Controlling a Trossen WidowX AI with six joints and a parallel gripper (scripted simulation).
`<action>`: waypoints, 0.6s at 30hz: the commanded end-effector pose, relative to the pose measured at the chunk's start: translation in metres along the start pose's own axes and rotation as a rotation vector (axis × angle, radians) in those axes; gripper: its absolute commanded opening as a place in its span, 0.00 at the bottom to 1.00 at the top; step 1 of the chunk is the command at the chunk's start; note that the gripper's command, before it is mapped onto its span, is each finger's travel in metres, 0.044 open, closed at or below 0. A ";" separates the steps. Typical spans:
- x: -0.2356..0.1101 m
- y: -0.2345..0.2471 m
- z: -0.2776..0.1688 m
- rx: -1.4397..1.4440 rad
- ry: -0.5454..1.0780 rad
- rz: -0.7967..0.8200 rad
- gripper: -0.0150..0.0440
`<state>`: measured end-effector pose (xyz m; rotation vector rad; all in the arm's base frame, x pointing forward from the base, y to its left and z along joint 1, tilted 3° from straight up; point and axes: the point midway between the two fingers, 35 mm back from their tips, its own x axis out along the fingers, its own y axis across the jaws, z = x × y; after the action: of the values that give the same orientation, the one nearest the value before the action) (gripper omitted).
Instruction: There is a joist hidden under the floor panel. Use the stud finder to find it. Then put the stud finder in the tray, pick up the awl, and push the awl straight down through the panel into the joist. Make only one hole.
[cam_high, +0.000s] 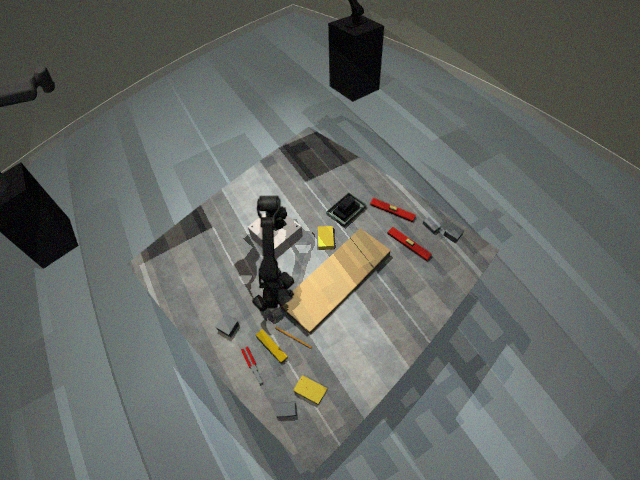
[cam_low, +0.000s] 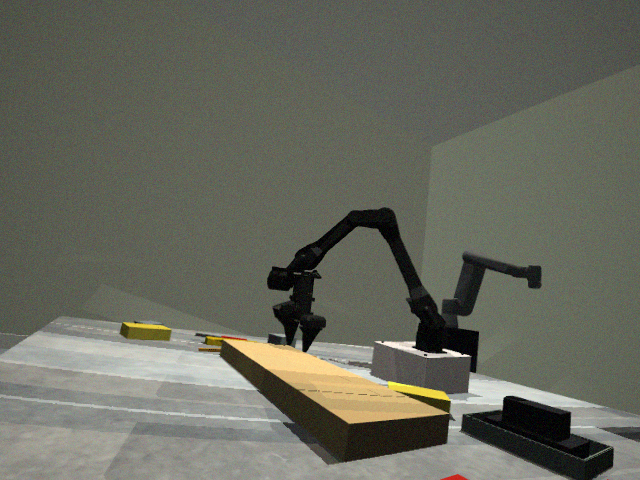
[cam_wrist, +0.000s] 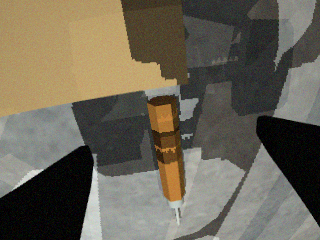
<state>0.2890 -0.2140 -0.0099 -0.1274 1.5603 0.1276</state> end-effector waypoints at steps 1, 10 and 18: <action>0.009 0.003 -0.002 -0.003 0.011 0.010 1.00; 0.024 0.003 -0.002 -0.003 0.011 0.010 1.00; 0.029 0.004 -0.002 -0.003 0.011 0.010 1.00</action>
<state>0.2890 -0.2123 -0.0358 -0.1278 1.5640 0.1333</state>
